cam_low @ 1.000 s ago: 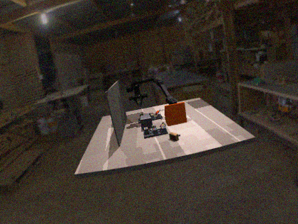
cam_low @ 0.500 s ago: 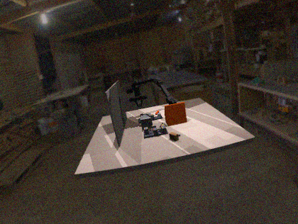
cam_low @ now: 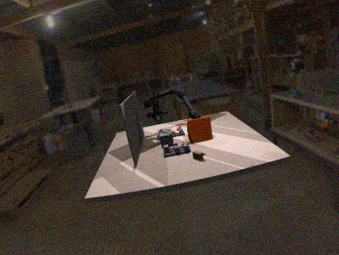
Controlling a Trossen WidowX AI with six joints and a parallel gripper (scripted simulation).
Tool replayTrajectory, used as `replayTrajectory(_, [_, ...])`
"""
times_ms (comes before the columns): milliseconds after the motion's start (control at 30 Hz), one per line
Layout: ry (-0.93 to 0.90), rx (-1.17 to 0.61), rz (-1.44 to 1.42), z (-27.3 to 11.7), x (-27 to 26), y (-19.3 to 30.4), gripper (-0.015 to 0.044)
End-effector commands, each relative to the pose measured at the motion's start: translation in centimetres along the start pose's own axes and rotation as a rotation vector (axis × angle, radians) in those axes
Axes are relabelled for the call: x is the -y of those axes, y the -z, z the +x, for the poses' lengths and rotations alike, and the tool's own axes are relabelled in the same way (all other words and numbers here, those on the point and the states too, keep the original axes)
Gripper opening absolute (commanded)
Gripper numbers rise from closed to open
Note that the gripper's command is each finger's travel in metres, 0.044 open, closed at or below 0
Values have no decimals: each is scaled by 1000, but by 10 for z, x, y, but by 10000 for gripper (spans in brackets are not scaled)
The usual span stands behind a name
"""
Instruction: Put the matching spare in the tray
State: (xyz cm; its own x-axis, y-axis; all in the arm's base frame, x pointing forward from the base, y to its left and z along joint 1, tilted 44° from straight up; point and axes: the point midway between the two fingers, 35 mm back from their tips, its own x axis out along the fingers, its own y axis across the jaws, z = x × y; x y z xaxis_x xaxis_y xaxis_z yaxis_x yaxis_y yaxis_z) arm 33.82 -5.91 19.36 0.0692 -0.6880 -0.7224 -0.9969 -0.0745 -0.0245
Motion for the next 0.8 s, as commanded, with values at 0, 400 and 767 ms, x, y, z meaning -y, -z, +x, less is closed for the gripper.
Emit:
replayTrajectory(0, [-3, -1, -7, 4, 0, -1, 0])
replayTrajectory(400, [-3, 1, -6, 15, 1, -1, 0])
replayTrajectory(767, [-3, 2, -6, 24, 2, -1, 0])
